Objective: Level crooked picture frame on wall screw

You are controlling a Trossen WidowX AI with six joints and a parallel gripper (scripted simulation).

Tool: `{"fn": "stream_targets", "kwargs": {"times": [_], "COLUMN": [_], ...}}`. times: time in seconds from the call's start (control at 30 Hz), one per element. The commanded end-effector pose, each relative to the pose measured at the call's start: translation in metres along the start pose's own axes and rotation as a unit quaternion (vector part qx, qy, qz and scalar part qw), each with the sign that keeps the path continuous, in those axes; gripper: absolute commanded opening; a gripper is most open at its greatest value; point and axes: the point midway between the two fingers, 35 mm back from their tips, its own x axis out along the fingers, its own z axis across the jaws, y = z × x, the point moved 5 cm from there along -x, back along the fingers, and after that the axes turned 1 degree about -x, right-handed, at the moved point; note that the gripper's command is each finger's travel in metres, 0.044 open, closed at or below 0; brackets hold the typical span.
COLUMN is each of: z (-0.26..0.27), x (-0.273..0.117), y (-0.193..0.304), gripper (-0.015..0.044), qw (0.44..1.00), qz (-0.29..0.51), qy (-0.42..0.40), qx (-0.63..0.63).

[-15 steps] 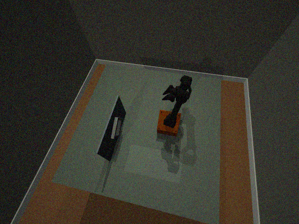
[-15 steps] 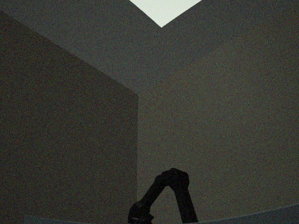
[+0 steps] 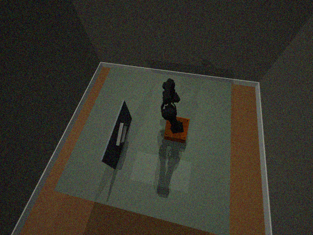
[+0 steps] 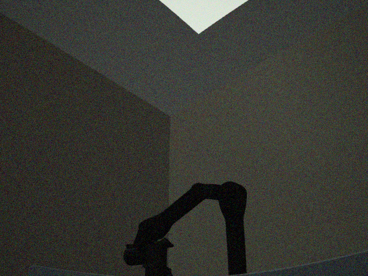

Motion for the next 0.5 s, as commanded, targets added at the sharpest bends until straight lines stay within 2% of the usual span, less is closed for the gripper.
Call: {"fn": "stream_targets", "kwargs": {"times": [0.0,0.2,0.47], "z": [-0.012,-0.032,-0.066], "x": [0.007,0.018,0.031], "y": [0.025,0.067,0.117], "gripper": [0.026,0.026,0.026], "qw": [0.989,0.929,0.811], "qz": [-0.119,-0.275,-0.354], "qy": [-0.042,-0.151,-0.318], "qx": [-0.07,-0.197,-0.34]}}
